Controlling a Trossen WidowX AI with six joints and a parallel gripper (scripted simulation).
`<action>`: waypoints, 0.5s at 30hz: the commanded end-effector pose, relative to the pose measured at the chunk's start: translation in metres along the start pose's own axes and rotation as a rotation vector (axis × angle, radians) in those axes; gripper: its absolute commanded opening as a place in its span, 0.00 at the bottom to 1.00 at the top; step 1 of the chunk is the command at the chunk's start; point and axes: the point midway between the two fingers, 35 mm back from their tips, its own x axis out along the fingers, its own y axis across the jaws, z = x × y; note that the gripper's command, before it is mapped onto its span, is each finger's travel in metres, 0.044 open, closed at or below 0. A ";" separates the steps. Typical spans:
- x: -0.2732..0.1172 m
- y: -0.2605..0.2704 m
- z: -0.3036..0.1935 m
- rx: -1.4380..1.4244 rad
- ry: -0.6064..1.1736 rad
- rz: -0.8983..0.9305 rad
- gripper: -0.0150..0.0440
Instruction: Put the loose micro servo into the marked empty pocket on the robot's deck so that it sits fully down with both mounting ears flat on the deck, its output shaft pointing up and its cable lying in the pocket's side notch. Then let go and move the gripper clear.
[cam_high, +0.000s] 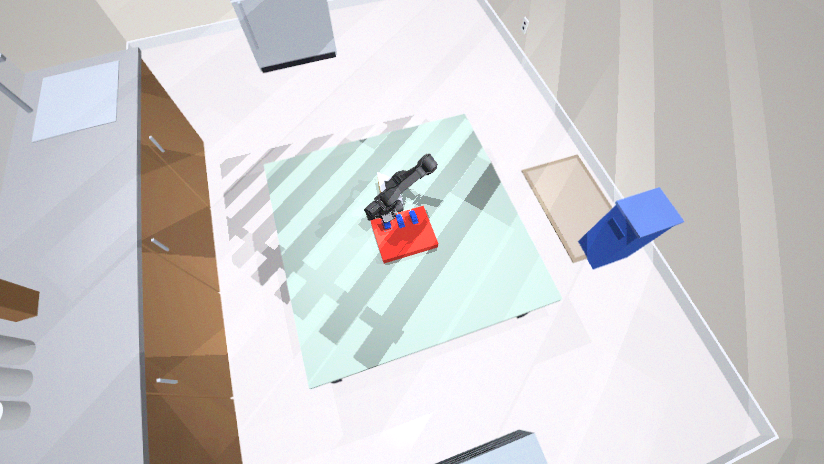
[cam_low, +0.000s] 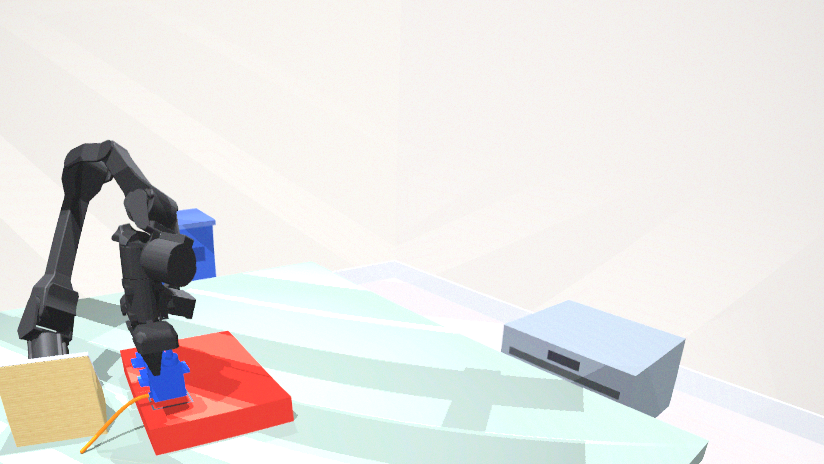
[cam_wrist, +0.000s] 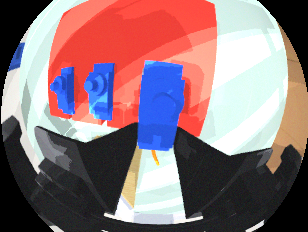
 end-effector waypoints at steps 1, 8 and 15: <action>0.000 0.000 0.001 0.005 -0.007 0.002 0.25; 0.000 0.001 0.002 0.005 -0.007 0.002 0.25; 0.002 0.001 0.002 0.005 -0.007 0.002 0.25</action>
